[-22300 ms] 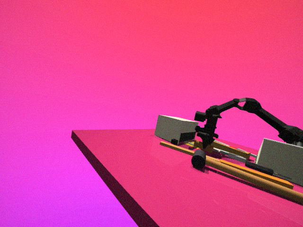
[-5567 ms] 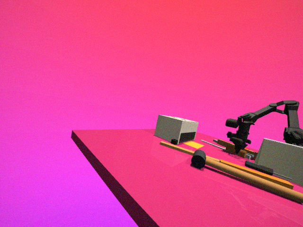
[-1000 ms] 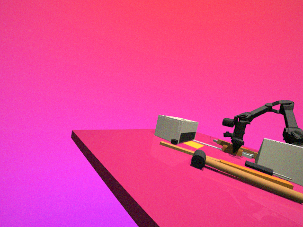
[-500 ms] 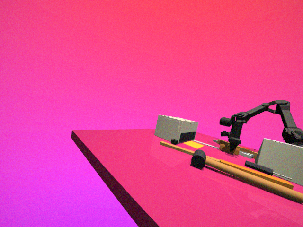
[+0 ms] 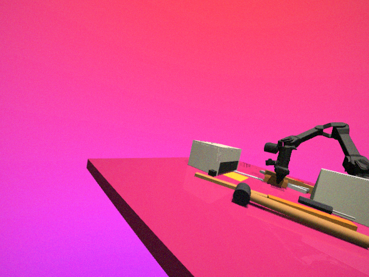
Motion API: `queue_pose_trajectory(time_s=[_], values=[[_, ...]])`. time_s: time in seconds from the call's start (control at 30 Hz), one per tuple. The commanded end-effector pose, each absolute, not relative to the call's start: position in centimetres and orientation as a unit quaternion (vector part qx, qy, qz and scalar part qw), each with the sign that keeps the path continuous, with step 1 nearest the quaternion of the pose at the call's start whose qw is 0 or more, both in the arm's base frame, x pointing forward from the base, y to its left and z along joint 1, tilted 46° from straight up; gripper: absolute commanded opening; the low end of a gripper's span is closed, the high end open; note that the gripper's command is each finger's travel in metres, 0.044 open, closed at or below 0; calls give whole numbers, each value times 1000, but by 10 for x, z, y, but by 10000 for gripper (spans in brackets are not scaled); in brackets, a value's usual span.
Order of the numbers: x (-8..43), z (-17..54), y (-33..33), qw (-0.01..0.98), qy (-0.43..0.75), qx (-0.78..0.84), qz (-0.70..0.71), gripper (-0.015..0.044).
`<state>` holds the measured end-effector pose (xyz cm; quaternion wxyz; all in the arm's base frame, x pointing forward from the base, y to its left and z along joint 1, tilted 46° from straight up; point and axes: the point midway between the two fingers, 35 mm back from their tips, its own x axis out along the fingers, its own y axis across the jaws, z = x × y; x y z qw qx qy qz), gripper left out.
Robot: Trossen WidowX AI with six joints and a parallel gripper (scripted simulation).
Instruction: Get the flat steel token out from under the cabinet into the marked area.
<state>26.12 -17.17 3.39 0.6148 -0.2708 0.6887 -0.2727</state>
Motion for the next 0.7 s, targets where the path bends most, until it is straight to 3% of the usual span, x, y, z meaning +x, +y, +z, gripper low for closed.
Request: queue_pose_trajectory(time_s=[0.0, 0.67], values=[[268, 33, -172, 614, 689, -271, -274, 0], [289, 32, -173, 614, 689, -271, -274, 0]])
